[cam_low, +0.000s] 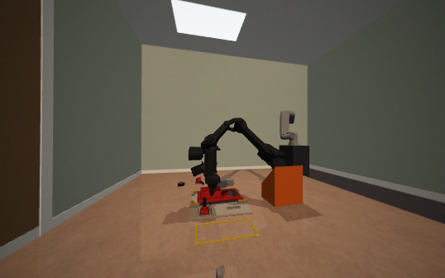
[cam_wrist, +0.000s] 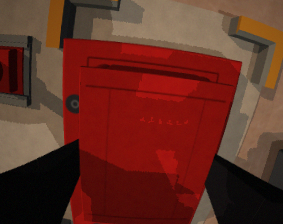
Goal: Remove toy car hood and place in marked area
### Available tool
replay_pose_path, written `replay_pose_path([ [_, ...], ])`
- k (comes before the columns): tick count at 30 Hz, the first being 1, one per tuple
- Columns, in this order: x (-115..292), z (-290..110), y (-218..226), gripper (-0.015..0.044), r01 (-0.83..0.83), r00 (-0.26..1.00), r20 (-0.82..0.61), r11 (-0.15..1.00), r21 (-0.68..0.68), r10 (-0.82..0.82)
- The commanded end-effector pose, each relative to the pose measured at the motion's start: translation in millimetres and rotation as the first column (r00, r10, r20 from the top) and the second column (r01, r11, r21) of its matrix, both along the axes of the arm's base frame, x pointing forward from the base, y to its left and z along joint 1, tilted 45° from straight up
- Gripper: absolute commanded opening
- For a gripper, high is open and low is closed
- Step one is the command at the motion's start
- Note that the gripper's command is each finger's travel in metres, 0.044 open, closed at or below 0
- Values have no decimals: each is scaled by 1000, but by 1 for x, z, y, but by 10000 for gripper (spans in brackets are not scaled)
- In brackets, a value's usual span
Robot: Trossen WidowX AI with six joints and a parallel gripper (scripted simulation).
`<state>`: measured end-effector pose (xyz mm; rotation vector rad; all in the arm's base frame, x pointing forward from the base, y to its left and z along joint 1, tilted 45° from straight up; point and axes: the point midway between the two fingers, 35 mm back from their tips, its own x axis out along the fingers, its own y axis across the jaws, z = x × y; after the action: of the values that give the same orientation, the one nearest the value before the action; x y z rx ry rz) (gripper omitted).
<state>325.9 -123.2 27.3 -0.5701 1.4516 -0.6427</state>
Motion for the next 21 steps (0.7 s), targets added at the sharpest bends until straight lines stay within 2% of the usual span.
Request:
replay_pose_path([
  [1, 0, 2, 2, 65, 3, 1000, 4, 1000, 0, -3],
  [4, 0, 3, 3, 0, 3, 1000, 4, 1000, 0, -3],
  [21, 1, 11, 11, 0, 2, 1000, 4, 1000, 1, -2],
])
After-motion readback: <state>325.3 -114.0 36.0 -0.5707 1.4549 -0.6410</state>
